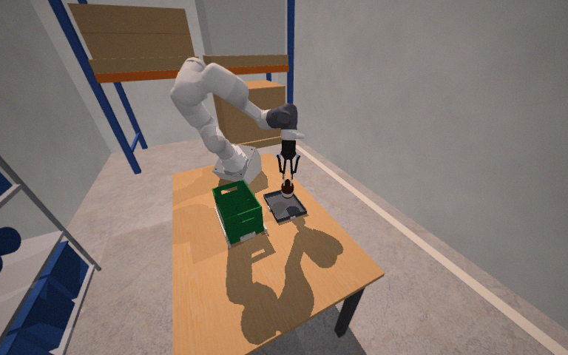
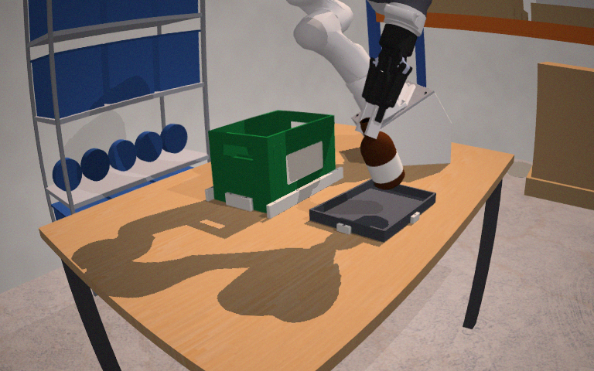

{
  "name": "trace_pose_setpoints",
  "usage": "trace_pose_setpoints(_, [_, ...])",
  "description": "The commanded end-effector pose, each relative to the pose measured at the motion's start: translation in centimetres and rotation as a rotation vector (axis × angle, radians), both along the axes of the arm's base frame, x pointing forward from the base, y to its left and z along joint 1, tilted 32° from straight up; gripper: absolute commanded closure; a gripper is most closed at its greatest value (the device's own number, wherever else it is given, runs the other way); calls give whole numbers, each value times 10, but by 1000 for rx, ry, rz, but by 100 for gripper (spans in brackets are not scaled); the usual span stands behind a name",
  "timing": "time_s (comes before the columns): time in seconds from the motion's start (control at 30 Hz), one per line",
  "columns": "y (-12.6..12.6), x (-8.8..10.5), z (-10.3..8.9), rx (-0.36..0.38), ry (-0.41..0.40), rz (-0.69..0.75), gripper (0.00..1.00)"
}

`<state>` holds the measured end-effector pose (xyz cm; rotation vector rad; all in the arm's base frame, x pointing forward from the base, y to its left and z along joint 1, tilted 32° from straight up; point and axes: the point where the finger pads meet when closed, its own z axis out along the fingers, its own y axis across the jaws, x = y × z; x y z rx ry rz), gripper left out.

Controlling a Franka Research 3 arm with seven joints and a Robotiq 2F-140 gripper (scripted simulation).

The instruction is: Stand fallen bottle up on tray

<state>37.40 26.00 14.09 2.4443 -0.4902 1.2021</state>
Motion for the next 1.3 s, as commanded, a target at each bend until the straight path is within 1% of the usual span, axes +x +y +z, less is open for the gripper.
trace_pose_setpoints(0.0, [2, 0, 2, 2, -42, -6, 100])
trace_pose_setpoints(0.2, [2, -1, 2, -14, -76, 2, 100])
trace_pose_setpoints(0.5, [3, -1, 2, -25, -99, 8, 100])
trace_pose_setpoints(1.27, [3, -1, 2, -27, -104, 9, 100])
